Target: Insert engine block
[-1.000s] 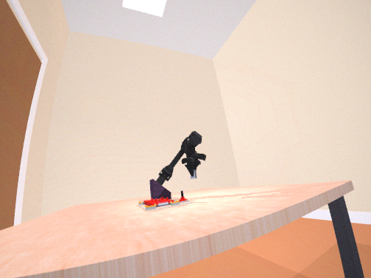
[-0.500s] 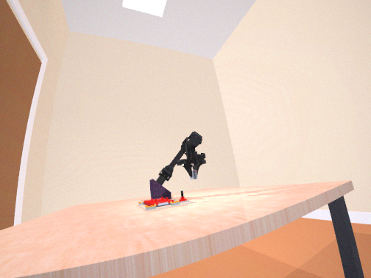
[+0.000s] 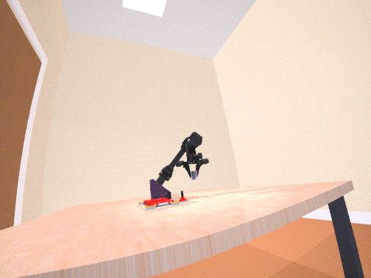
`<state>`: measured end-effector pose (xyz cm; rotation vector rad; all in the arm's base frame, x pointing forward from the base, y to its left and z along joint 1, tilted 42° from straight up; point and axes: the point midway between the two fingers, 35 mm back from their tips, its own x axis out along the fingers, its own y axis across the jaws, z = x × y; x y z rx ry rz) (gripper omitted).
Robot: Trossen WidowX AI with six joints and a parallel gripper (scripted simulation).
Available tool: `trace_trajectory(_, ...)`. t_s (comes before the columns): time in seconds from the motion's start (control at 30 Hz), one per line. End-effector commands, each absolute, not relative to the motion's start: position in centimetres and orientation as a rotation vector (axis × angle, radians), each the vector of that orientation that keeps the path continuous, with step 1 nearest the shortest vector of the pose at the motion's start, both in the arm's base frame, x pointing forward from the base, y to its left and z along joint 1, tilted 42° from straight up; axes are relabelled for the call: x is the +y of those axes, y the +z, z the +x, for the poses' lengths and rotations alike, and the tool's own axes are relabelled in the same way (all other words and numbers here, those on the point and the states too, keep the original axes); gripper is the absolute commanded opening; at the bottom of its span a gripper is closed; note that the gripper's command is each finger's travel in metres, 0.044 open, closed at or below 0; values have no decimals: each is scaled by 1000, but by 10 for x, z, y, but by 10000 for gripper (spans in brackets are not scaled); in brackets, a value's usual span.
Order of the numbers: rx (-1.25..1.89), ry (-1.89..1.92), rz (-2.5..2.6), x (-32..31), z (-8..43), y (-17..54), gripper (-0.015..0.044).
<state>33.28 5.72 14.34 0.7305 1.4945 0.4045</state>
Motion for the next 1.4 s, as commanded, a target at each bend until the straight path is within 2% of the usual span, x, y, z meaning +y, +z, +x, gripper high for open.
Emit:
trace_trajectory(0.0, 1533, 301, 850, 58, 333, 144, 0)
trace_trajectory(0.5, 1607, 46, 1109, 67, 334, 133, 0)
trace_trajectory(1.37, 1607, 45, 1114, 99, 337, 97, 0)
